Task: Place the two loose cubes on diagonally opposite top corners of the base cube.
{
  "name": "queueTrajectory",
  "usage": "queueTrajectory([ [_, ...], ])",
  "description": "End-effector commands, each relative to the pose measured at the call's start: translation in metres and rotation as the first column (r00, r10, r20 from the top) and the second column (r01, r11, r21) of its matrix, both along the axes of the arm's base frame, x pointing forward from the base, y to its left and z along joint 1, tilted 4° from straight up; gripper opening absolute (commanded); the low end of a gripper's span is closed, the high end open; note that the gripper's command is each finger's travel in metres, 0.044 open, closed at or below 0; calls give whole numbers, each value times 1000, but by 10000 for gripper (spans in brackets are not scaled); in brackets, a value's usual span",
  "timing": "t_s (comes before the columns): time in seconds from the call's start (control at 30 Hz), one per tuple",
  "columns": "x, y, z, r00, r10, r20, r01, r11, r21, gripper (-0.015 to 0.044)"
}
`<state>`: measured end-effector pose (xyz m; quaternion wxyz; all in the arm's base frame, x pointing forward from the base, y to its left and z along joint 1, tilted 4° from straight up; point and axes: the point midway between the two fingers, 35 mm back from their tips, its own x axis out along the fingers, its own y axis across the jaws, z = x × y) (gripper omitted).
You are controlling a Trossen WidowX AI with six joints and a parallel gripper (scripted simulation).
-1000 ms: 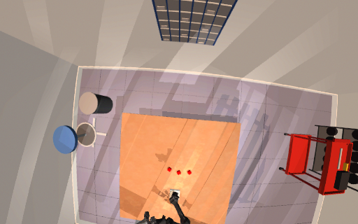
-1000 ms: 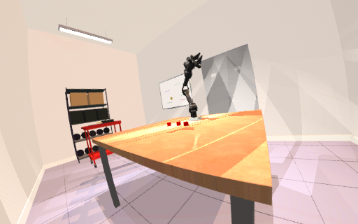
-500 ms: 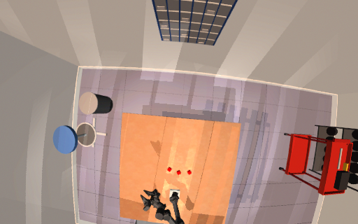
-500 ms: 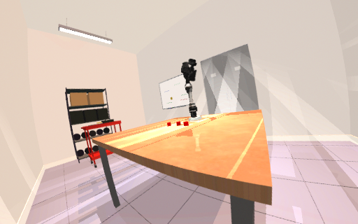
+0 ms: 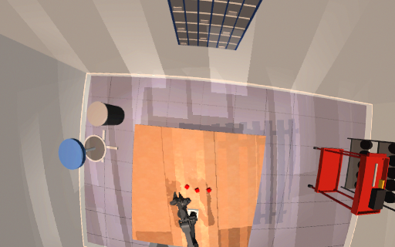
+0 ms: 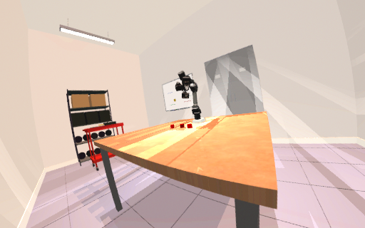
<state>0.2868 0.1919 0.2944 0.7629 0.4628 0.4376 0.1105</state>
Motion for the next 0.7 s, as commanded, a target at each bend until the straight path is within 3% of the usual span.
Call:
queueTrajectory([
  [0.0, 10, -31, -42, 988, -89, -123, 73, 989, -132, 265],
  [0.43, -16, -140, -134, 796, -374, -476, 114, 864, -490, 265],
  [0.67, -31, -163, -147, 720, -427, -547, 80, 834, -545, 265],
])
